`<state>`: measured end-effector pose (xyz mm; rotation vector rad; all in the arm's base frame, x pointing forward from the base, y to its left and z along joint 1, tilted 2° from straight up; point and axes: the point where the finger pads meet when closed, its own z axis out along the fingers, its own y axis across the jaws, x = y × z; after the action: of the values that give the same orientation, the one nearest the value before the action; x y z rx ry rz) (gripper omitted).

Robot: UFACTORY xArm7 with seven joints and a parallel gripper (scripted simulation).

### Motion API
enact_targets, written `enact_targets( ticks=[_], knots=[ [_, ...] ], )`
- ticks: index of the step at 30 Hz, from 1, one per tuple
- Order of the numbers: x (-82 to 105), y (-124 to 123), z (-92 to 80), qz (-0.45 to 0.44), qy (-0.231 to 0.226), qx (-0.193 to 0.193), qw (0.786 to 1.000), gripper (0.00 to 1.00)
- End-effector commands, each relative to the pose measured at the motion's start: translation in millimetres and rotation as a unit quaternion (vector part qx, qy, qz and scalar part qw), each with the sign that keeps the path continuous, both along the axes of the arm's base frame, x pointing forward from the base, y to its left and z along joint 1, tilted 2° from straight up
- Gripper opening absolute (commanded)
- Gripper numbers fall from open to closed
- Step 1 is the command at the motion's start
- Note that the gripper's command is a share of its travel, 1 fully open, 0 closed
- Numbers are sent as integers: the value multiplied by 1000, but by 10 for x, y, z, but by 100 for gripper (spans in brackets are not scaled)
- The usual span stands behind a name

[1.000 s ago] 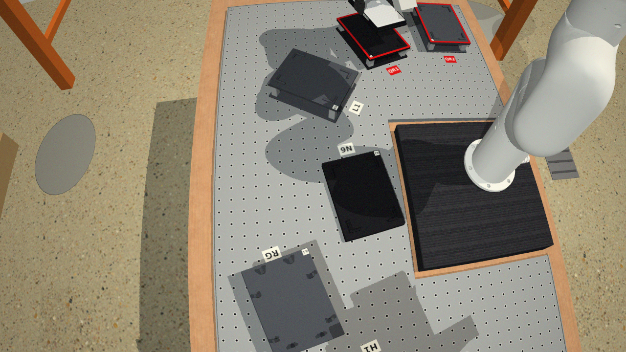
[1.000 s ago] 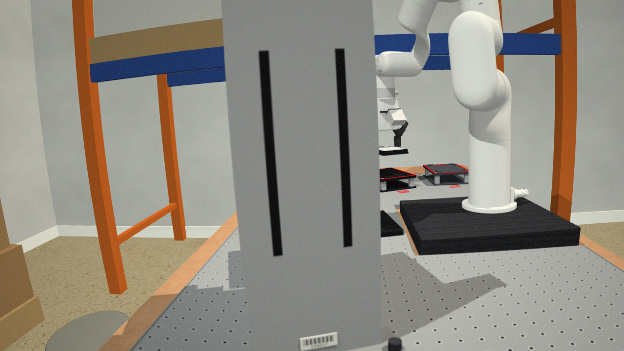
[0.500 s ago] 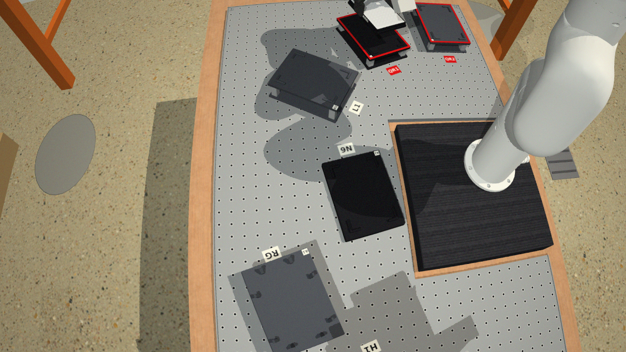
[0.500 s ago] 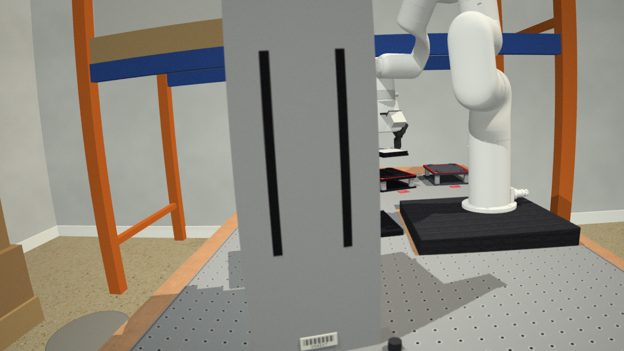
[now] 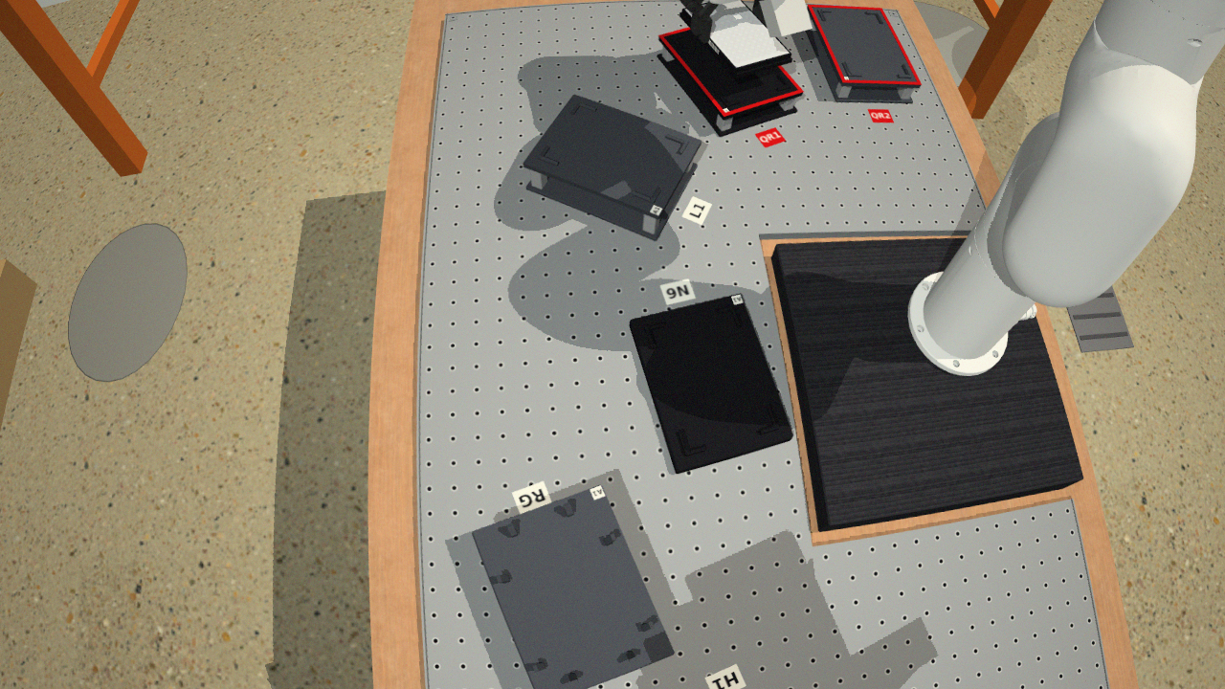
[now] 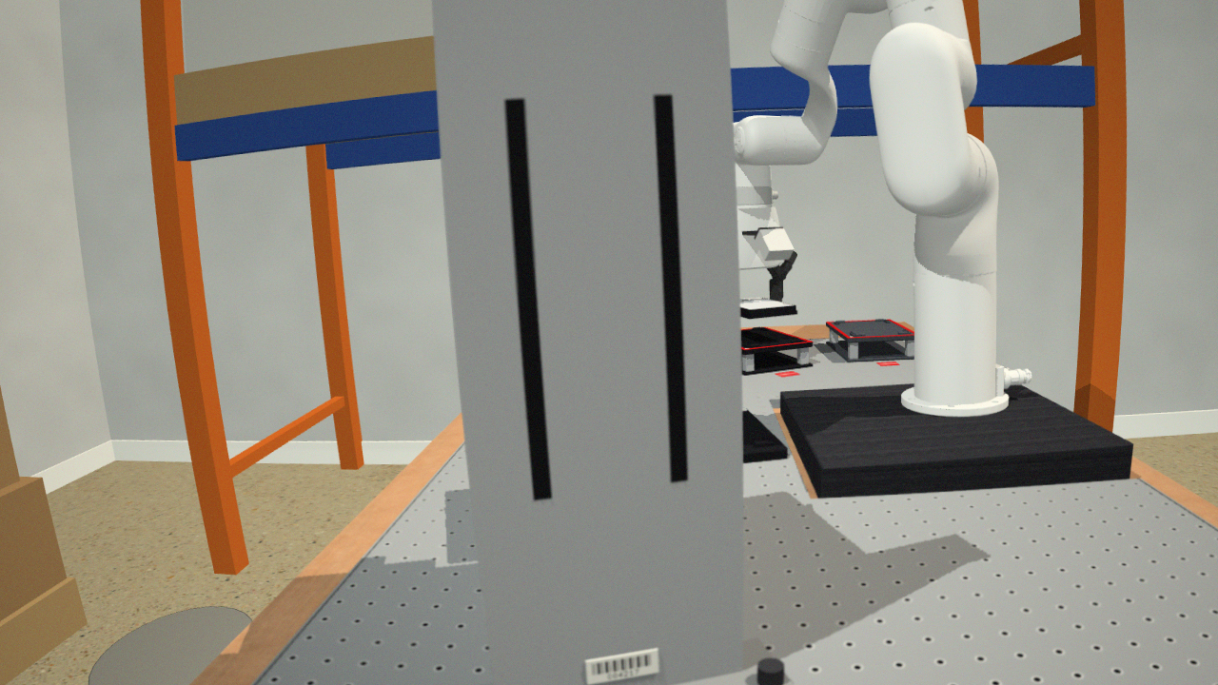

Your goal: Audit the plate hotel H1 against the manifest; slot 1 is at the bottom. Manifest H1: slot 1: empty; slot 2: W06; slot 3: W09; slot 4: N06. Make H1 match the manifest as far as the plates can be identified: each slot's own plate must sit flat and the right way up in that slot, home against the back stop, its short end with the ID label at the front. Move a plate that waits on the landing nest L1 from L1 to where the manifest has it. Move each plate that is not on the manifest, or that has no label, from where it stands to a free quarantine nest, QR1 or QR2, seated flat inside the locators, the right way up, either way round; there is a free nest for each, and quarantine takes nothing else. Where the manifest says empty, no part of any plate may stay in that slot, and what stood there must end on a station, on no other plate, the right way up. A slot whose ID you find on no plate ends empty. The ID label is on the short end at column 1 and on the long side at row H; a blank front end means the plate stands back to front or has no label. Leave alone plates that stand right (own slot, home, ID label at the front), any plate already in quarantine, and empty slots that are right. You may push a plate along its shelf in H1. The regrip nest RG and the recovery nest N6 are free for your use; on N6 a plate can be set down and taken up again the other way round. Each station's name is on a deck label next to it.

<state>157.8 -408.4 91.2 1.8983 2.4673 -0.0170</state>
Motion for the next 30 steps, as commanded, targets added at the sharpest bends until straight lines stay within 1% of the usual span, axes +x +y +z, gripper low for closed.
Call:
enact_targets(
  ticks=[1, 10, 12, 16, 30],
  knots=[
    [7, -15, -63, 0, -1, -2, 1000, 0],
    [10, -19, -213, 0, -1, -2, 1000, 0],
    [10, -19, -213, 0, -1, -2, 1000, 0],
    [11, -20, -273, 0, -1, -2, 1000, 0],
    [11, -21, -274, 0, -1, -2, 1000, 0]
  ],
)
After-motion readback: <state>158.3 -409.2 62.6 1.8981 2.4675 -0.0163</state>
